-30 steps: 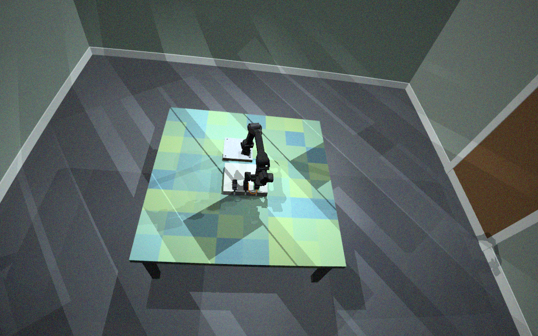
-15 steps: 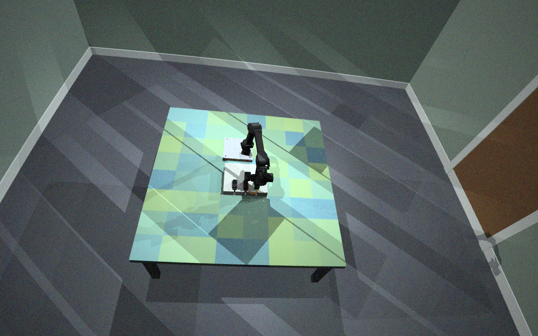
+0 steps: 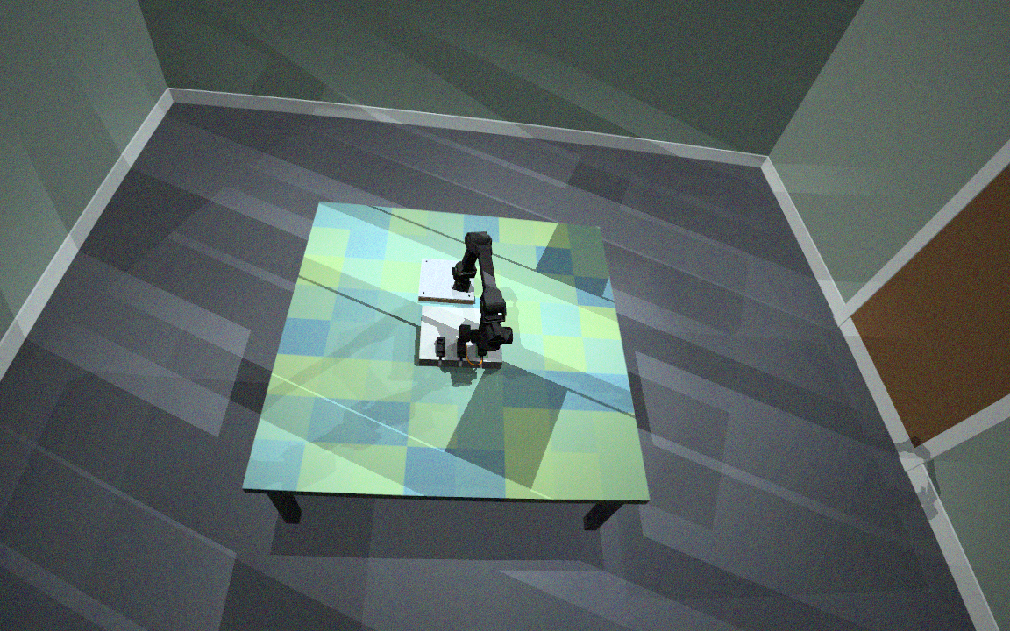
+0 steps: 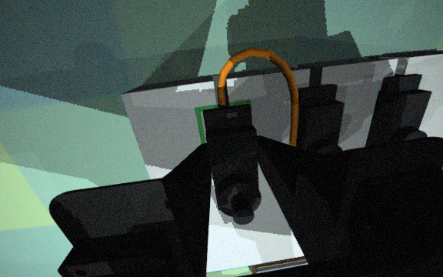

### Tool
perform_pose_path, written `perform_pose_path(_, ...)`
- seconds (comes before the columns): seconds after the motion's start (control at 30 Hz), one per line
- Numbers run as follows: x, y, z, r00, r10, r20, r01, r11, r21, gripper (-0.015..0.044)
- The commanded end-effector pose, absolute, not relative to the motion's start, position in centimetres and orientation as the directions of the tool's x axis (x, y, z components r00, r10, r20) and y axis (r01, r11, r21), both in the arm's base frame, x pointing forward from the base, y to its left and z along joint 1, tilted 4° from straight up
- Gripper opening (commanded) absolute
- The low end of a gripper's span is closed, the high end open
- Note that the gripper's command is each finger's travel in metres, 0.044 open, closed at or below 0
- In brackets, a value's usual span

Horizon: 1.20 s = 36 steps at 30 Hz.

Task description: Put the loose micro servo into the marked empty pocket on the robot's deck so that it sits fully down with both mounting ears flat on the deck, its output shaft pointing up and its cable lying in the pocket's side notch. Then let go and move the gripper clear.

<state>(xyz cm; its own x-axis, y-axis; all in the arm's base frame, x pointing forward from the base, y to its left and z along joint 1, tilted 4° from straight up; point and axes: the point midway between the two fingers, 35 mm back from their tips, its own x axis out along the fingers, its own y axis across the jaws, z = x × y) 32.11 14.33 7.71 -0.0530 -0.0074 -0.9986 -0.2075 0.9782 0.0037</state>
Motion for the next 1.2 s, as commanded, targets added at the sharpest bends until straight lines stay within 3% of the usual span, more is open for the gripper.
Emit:
perform_pose_path(0.0,32.1,14.3,7.6,-0.049,-0.007,-0.999,-0.208,0.978,0.003,0.0000)
perform_pose_path(1.17,31.9,14.3,4.7,-0.049,-0.007,-0.999,-0.208,0.978,0.003,0.0000)
